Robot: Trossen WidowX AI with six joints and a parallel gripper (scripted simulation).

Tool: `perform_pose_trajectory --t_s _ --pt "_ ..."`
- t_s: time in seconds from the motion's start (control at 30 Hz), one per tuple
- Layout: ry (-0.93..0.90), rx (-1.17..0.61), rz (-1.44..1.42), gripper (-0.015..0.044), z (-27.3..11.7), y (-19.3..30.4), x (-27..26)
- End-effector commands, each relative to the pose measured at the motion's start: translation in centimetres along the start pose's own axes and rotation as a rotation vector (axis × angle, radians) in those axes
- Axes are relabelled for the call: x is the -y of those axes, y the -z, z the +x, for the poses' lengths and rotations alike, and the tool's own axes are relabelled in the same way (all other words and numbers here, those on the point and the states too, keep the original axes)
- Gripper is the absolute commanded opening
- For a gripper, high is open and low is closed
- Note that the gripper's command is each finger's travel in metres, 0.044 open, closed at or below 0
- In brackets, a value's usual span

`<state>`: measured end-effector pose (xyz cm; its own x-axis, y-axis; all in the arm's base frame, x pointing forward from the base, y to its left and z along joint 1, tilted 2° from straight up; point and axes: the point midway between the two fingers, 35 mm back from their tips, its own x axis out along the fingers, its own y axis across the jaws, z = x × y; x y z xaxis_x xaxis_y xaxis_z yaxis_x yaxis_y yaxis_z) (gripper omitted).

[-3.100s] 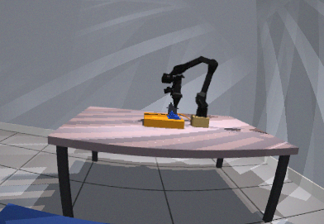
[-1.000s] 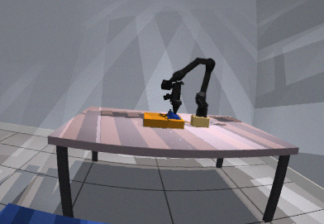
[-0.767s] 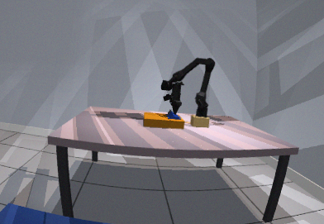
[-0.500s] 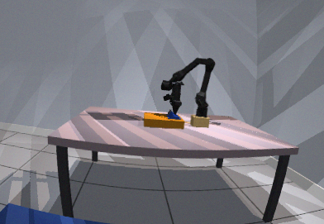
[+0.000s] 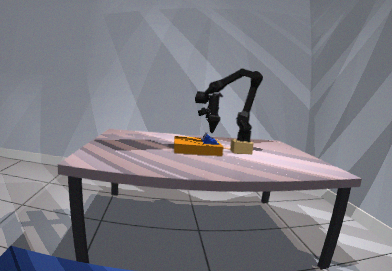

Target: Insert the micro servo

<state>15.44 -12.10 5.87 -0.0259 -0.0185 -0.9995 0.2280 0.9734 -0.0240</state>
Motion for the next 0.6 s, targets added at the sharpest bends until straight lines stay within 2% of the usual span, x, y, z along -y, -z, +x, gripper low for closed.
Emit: perform_pose_trajectory --t_s 0.0,0.17,0.37,0.57 --pt "0.003 0.007 0.002 0.0319 -1.3 -1.9 0.3" --pt "0.003 0.014 0.003 0.0440 -4.0 -6.3 0.4" --pt "0.001 0.013 0.002 0.0440 -6.6 -10.7 0.0" --pt "0.001 0.014 0.001 0.0440 -7.4 -10.7 0.0"
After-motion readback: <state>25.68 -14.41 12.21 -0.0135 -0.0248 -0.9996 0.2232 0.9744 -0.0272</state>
